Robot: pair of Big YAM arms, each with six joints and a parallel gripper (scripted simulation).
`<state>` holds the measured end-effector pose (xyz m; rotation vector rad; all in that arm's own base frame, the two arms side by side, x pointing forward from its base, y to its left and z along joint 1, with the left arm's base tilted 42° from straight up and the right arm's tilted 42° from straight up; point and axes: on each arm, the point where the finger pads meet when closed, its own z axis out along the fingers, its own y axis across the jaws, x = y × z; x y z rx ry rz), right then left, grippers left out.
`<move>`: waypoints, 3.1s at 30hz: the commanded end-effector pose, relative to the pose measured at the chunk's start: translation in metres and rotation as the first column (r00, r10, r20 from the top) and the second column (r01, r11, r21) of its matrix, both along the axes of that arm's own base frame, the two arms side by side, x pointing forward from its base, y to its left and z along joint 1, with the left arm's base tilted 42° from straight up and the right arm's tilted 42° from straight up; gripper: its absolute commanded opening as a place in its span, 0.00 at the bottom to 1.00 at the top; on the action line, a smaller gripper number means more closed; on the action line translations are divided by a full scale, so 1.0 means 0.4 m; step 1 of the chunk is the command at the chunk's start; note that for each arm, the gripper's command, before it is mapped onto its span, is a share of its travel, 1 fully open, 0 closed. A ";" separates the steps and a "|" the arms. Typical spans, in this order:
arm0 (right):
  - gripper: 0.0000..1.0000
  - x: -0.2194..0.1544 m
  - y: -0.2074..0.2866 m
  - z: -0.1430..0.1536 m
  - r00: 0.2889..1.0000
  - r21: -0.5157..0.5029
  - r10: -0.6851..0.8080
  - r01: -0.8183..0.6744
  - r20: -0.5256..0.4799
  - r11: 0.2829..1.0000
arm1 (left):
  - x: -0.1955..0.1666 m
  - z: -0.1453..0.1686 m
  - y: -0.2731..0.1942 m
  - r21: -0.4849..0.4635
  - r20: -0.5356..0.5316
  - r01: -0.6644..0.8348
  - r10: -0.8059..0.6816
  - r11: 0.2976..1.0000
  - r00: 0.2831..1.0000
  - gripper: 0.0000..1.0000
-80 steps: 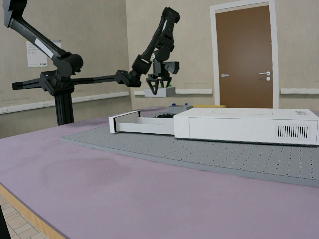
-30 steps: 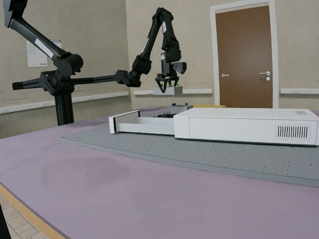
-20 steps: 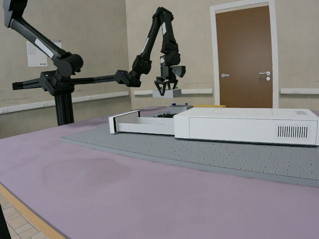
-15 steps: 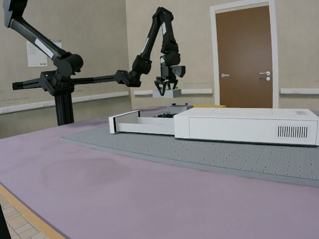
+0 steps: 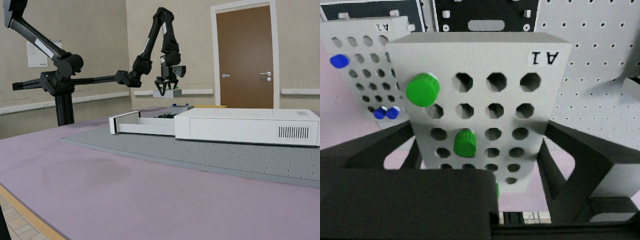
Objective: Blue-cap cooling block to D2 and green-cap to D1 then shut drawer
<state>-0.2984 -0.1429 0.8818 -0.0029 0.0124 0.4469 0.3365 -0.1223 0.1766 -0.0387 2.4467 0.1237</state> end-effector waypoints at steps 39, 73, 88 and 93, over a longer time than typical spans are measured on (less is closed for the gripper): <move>0.00 -0.026 -0.014 0.003 1.000 0.007 -0.001 0.001 0.016 1.000 | 0.008 0.134 -0.041 -0.058 0.090 0.017 -0.012 0.998 0.996 0.00; 0.00 -0.026 -0.014 0.003 1.000 0.007 -0.001 0.001 0.016 1.000 | 0.174 -0.005 -0.048 -0.039 0.090 0.036 -0.033 0.999 0.995 0.00; 0.00 -0.026 -0.014 0.003 1.000 0.007 -0.001 0.001 0.016 1.000 | 0.184 -0.016 -0.042 -0.049 0.093 0.027 -0.022 0.998 0.995 0.00; 0.00 -0.026 -0.014 0.003 1.000 0.007 -0.001 0.001 0.016 1.000 | 0.190 -0.016 -0.043 -0.048 0.101 0.032 -0.027 0.998 0.994 0.00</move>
